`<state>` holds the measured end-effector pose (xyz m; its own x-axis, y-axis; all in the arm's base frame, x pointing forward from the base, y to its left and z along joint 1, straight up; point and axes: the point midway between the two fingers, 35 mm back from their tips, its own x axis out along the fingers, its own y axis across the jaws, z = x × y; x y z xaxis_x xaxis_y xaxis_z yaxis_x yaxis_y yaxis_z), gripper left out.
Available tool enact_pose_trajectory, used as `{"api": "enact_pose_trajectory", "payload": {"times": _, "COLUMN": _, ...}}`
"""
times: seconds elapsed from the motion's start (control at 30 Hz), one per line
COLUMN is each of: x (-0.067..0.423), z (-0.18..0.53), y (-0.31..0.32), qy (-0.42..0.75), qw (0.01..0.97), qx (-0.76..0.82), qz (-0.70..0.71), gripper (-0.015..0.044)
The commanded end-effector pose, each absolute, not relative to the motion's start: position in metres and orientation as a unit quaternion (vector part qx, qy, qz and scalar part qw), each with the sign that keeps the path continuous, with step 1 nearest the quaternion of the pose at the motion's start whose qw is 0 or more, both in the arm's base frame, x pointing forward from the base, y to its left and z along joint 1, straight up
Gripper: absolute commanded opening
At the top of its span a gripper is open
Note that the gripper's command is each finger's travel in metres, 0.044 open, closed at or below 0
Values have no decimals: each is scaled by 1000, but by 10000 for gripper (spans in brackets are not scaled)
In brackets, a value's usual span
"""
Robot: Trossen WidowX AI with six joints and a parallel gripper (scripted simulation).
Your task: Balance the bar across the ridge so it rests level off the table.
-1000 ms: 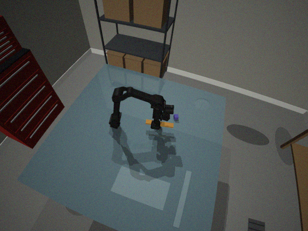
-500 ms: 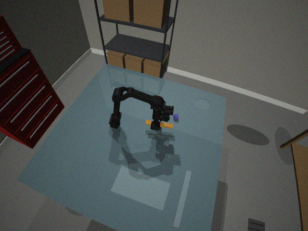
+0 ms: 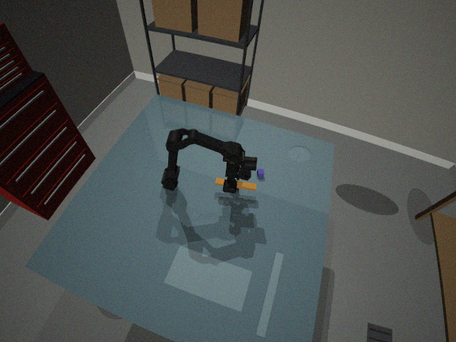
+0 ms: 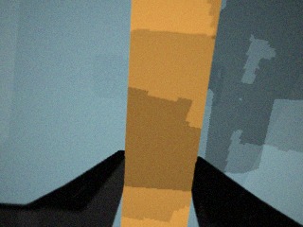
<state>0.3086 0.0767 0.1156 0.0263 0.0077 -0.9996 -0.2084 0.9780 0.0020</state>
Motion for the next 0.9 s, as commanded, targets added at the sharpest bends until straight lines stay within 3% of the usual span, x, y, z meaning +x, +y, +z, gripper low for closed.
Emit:
{"api": "enact_pose_trajectory", "payload": {"times": 0.0, "x": 309, "z": 115, "y": 77, "qy": 692, "qw": 713, "qx": -75, "qz": 78, "gripper": 0}}
{"api": "enact_pose_trajectory", "payload": {"times": 0.87, "x": 309, "z": 113, "y": 77, "qy": 692, "qw": 713, "qx": -75, "qz": 78, "gripper": 0}}
